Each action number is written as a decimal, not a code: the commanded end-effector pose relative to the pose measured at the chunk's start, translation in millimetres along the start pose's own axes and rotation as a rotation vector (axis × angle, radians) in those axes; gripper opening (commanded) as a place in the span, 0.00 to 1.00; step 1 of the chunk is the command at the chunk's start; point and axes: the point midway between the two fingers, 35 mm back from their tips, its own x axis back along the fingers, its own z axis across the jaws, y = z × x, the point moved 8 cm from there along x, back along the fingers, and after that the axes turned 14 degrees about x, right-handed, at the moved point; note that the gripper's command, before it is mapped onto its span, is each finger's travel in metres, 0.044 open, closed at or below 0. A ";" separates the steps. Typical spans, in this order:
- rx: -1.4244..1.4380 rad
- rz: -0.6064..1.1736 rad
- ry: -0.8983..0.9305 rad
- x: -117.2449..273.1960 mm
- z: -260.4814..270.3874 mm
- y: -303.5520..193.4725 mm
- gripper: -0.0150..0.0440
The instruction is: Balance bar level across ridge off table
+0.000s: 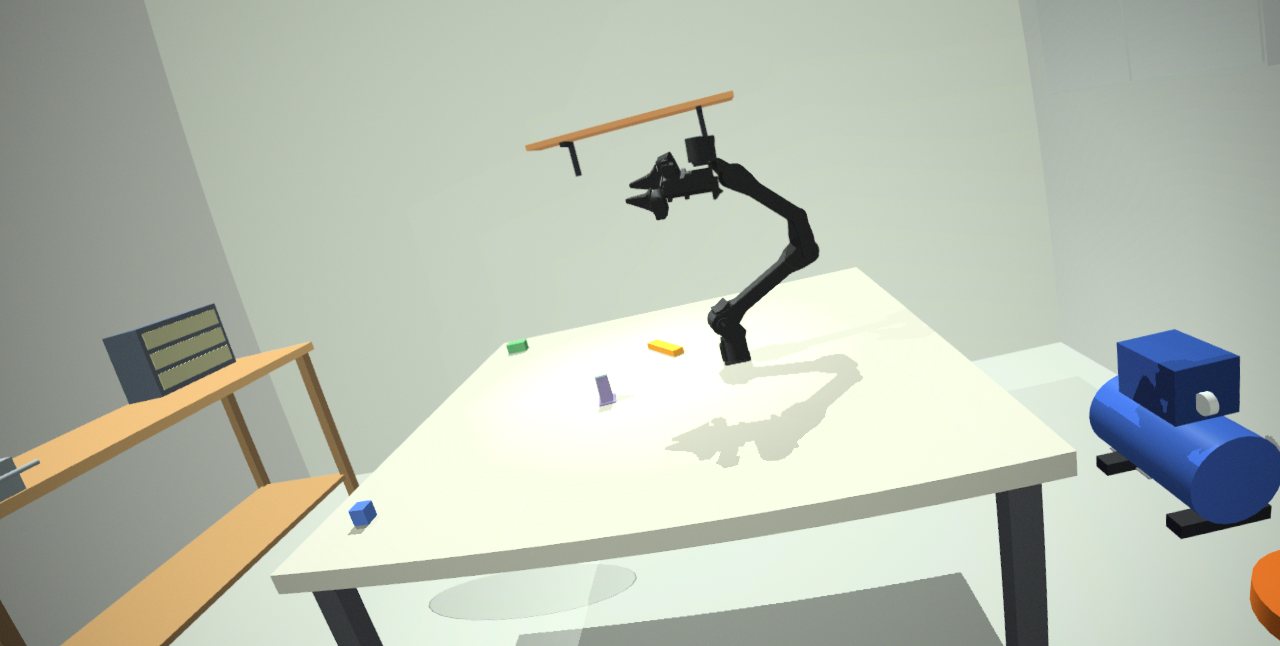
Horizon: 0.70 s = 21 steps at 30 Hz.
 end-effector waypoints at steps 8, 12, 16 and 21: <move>-0.061 0.274 0.093 -56.2 26.8 -24.4 0.79; -0.089 0.378 0.117 -73.5 34.0 -38.0 0.79; -0.121 0.485 0.139 -89.2 40.6 -54.0 0.79; -0.170 0.620 0.162 -106.0 47.6 -76.6 0.79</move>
